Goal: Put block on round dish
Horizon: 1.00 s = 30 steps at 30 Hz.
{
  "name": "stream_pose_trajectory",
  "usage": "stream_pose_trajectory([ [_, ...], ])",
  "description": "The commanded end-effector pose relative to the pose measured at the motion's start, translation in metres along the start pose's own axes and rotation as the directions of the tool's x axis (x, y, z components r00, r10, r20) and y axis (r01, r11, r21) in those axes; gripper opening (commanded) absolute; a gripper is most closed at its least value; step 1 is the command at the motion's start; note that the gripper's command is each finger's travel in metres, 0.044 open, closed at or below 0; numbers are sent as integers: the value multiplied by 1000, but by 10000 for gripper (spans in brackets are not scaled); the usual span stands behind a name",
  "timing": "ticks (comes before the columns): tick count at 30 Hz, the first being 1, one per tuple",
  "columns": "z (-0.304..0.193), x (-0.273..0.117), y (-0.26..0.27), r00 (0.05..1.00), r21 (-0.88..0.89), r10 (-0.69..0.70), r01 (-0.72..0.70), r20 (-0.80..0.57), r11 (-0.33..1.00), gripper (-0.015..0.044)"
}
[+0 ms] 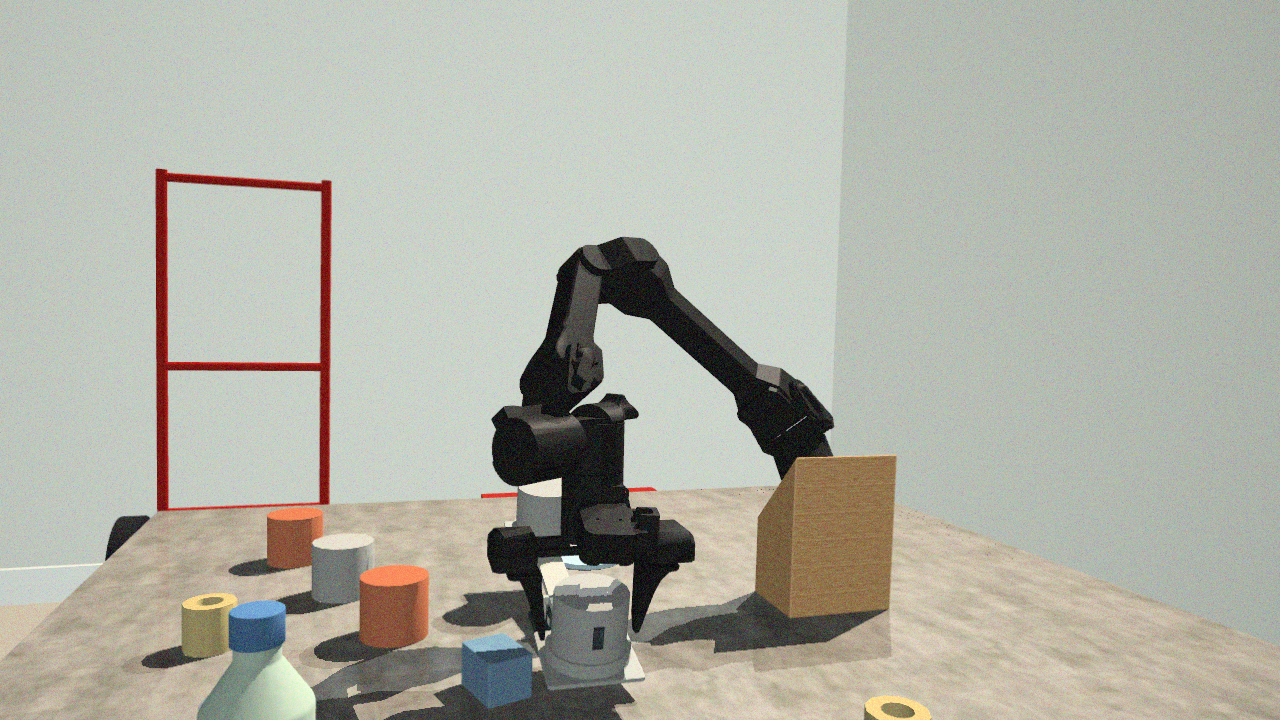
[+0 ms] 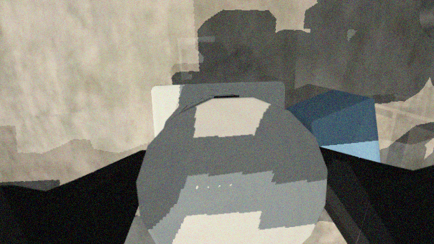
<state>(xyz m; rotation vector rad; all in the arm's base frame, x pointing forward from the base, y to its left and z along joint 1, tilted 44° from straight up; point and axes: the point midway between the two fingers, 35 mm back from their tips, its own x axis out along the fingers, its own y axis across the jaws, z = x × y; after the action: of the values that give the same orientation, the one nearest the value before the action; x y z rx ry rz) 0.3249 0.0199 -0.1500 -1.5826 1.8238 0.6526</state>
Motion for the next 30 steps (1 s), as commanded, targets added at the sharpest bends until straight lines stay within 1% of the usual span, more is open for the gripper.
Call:
stream_pose_trajectory([
  [1, 0, 2, 1, 1000, -7, -3, 3, -4, 1000, 361],
  [2, 0, 2, 1, 1000, -7, -3, 3, -4, 1000, 335],
  [8, 0, 2, 1, 1000, -7, -3, 3, -4, 1000, 295],
  [19, 1, -7, -1, 1000, -7, -3, 3, -2, 1000, 6],
  [30, 2, -21, -3, 1000, -7, -3, 3, 0, 1000, 0],
])
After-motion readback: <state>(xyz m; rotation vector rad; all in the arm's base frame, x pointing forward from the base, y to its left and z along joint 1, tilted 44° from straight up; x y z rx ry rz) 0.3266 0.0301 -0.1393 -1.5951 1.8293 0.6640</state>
